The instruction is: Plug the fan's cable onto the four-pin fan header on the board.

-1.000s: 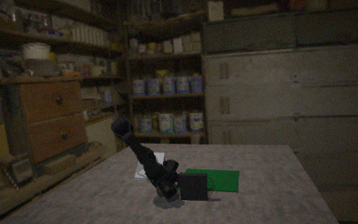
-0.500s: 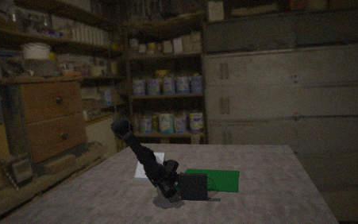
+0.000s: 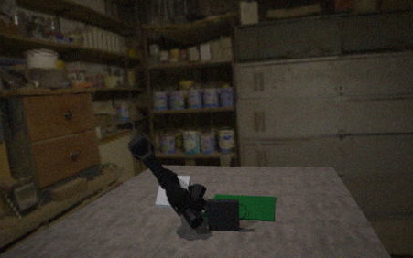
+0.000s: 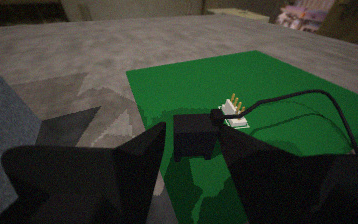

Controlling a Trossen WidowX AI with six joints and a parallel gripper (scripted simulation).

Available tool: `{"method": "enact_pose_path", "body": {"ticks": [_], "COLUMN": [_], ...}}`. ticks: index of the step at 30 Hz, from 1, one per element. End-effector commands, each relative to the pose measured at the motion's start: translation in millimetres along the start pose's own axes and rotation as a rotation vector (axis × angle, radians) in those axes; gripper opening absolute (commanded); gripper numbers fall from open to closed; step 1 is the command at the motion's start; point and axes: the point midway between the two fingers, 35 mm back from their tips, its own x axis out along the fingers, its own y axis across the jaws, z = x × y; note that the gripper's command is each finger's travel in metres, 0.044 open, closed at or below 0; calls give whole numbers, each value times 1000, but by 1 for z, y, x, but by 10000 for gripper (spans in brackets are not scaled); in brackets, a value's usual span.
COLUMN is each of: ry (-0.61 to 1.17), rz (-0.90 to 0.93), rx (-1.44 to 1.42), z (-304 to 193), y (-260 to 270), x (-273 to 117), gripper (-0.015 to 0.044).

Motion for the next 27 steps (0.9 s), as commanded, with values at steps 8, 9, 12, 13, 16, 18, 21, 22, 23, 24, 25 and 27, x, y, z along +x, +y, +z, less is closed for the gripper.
{"method": "enact_pose_path", "body": {"ticks": [8,9,12,13,16,18,21,22,23,24,25,27], "ry": [0,0,0,0,1,2,3,3,4,4,4,5], "rz": [0,0,0,0,0,0,1,1,1,1,1,1], "rx": [0,0,0,0,0,-1,-1,-1,-1,-1,-1,-1], "z": [0,0,0,0,0,1,2,2,2,3,3,4], "y": [0,0,0,0,-2,-3,-4,-4,-4,-4,-4,-5], "x": [0,0,0,-2,-10,-16,-25,-28,-31,-34,-37,-43], "gripper": [205,205,205,205,205,205,205,205,205,205,205,205]}}
